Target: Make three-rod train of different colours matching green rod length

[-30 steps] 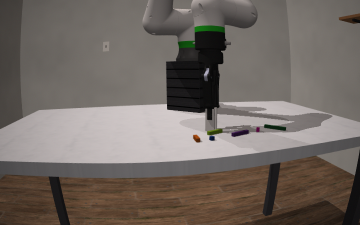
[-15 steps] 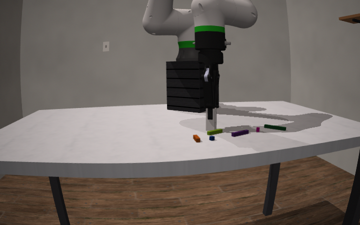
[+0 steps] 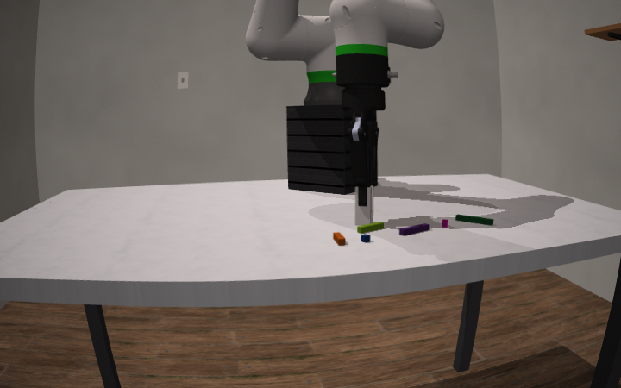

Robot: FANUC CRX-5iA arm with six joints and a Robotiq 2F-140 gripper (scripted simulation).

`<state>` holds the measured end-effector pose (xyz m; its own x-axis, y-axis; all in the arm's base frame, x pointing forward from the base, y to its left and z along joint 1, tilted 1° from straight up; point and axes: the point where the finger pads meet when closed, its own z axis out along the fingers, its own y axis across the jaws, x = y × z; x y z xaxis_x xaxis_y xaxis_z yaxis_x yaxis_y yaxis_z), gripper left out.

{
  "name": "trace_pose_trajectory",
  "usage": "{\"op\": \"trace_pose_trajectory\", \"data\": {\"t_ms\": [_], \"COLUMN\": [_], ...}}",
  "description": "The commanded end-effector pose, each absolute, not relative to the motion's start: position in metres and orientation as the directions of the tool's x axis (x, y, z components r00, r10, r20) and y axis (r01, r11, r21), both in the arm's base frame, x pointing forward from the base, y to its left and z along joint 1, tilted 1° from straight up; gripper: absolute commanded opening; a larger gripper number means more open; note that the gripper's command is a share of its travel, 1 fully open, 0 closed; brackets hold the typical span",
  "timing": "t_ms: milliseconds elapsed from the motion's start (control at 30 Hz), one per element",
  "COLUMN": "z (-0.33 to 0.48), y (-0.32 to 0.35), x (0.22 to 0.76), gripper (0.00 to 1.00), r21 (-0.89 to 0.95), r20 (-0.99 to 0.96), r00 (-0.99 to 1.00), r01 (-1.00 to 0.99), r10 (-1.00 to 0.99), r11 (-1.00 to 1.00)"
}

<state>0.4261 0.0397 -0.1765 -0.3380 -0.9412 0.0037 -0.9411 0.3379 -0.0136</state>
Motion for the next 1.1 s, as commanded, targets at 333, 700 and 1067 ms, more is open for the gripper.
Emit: {"op": "trace_pose_trajectory", "data": {"t_ms": [333,700,1067], "z": [-0.176,-0.162,-0.088], "y": [0.040,0.040,0.040], "x": [0.426,0.426,0.425], "gripper": [0.03,0.03,0.03], "r21": [-0.014,-0.014,-0.014], "r20": [0.004,0.004,0.004], "r00": [-0.338,-0.338,-0.338], "r01": [-0.941,-0.941,-0.941], "r10": [-0.941,-0.941,-0.941], "r11": [0.338,0.338,0.338]}}
